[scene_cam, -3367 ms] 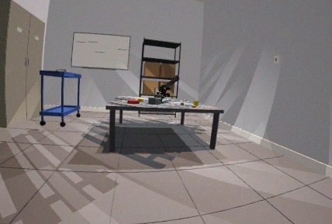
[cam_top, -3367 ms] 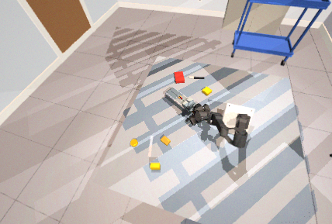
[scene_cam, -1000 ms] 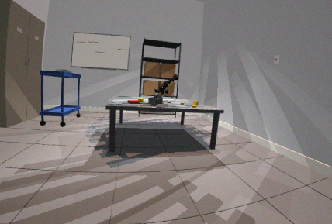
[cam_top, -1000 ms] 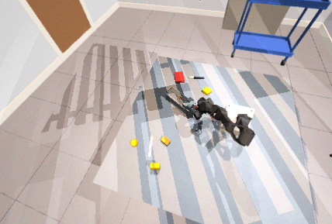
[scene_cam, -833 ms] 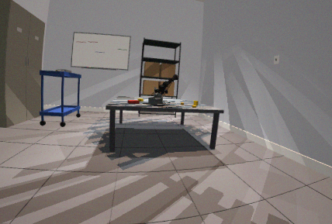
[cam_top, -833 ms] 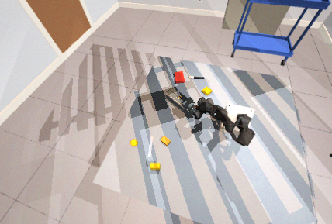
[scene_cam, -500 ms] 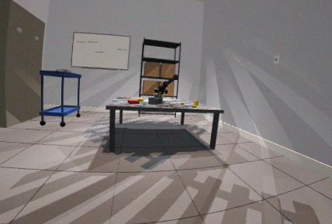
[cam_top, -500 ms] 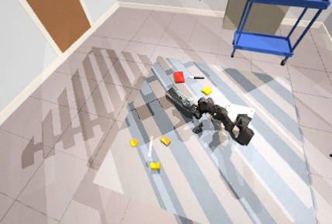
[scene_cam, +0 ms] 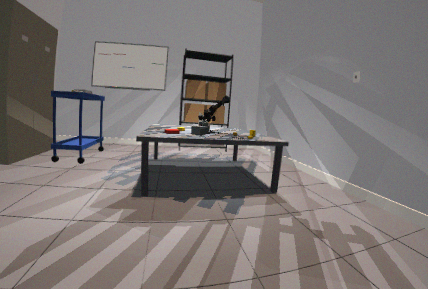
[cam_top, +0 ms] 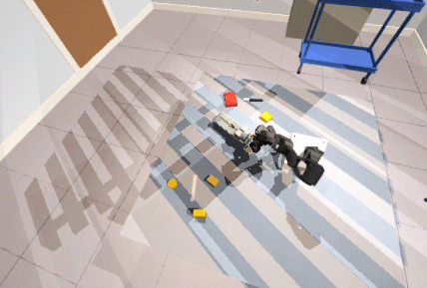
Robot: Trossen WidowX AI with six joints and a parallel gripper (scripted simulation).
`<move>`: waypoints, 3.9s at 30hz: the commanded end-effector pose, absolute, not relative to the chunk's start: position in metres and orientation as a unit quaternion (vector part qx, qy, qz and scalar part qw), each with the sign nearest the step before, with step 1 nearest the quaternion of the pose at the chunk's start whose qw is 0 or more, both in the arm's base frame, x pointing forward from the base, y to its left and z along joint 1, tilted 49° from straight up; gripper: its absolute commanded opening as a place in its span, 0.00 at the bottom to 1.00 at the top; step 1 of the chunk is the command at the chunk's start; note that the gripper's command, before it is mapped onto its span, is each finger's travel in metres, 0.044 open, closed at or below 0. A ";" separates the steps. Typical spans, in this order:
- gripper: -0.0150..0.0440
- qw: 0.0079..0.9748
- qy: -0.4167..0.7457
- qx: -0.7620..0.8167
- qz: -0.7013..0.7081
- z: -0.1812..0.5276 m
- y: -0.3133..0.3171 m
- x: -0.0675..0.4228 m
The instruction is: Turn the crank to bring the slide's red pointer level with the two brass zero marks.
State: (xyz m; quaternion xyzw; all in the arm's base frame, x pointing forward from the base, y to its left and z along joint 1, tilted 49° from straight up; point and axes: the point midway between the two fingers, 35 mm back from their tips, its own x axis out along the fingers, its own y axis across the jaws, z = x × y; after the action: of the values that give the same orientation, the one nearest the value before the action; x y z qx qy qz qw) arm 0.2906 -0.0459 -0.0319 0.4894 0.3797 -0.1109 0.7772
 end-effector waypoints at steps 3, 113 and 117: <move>0.25 0.773 0.387 0.488 -0.119 -0.042 -0.046 0.286; 1.00 0.775 0.391 0.488 -0.090 0.029 -0.147 0.297; 1.00 0.775 0.394 0.489 -0.068 0.027 -0.156 0.313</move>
State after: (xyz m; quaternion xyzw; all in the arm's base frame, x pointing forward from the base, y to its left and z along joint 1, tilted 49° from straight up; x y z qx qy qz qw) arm 0.3048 -0.1528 0.0299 0.4873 0.3896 -0.0828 0.7771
